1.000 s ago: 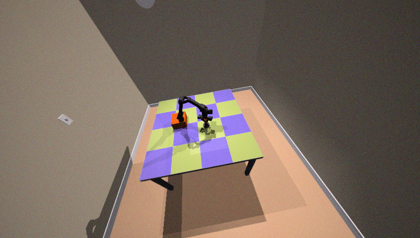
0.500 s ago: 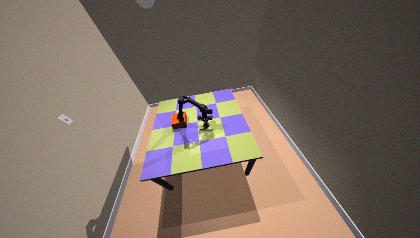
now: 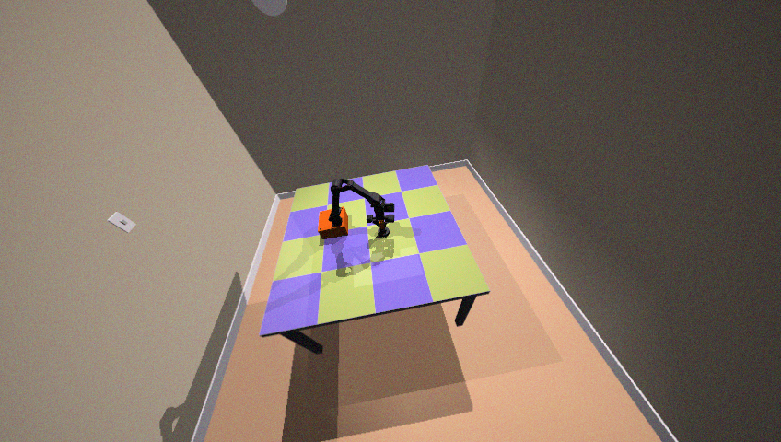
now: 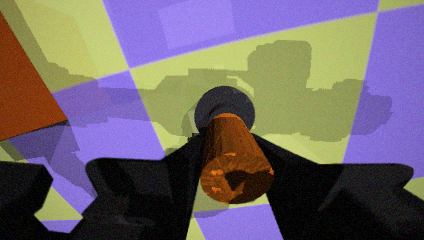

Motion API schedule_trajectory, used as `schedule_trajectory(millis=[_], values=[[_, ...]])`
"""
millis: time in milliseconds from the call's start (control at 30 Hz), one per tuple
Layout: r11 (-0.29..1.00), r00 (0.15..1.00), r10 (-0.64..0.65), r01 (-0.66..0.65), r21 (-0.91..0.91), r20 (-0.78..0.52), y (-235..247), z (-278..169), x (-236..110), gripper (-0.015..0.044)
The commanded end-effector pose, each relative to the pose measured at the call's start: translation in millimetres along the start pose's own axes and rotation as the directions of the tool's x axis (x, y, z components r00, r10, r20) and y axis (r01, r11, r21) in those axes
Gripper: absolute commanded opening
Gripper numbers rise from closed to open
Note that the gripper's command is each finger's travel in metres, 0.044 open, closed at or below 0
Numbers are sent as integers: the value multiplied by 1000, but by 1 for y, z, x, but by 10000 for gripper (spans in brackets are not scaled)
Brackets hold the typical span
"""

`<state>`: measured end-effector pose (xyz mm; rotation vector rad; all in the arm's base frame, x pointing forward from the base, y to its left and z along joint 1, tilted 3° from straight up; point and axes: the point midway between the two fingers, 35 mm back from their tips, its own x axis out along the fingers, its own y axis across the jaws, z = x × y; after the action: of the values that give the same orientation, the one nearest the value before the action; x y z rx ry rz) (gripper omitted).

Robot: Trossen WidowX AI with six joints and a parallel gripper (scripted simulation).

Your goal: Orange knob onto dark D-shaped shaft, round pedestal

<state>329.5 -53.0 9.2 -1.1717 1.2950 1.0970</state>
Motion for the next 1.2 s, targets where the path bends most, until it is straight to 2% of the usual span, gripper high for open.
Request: schedule_trajectory(millis=[0,267,500,1167], values=[[1000,1000,-5,5,-5,-3,-1,0,0,0],[1000,1000,-5,5,-14,-3,-4,-1,-5,0],[977,1000,-5,4,-213,-3,-8,-1,-5,0],[977,1000,-5,4,-213,-3,-3,-1,0,0]])
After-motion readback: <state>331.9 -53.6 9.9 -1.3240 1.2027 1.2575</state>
